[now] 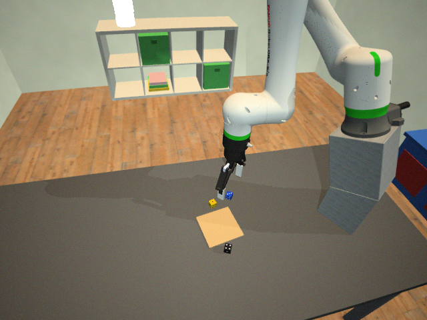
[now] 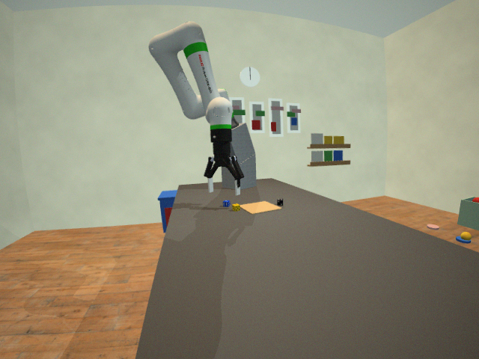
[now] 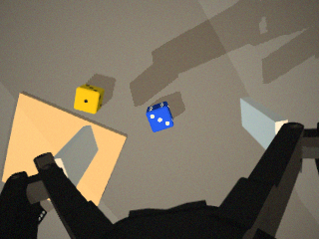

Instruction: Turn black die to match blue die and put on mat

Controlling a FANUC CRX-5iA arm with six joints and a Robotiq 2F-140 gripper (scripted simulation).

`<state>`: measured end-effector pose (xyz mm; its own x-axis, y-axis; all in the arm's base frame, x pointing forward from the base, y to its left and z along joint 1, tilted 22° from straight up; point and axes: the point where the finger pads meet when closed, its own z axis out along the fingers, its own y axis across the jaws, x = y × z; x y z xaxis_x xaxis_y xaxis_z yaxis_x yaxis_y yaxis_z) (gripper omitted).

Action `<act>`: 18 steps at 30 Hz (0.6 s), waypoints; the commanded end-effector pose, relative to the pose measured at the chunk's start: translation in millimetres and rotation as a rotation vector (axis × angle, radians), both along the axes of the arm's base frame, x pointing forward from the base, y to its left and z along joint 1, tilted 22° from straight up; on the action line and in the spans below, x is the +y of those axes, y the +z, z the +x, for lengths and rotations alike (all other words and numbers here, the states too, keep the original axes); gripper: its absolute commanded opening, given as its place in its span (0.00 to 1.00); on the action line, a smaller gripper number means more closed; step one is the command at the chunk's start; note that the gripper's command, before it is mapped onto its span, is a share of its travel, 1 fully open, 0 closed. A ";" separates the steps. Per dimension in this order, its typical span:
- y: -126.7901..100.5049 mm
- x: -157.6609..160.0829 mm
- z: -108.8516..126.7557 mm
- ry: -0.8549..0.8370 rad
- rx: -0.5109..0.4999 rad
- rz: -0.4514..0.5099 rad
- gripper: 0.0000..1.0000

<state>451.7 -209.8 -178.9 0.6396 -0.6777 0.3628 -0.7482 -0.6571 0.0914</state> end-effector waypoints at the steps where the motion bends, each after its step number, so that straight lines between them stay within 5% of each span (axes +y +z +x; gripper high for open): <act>1: 0.1 0.2 0.8 0.000 0.000 0.000 1.00; 18: 5.5 22.0 69.6 0.000 0.000 0.000 1.00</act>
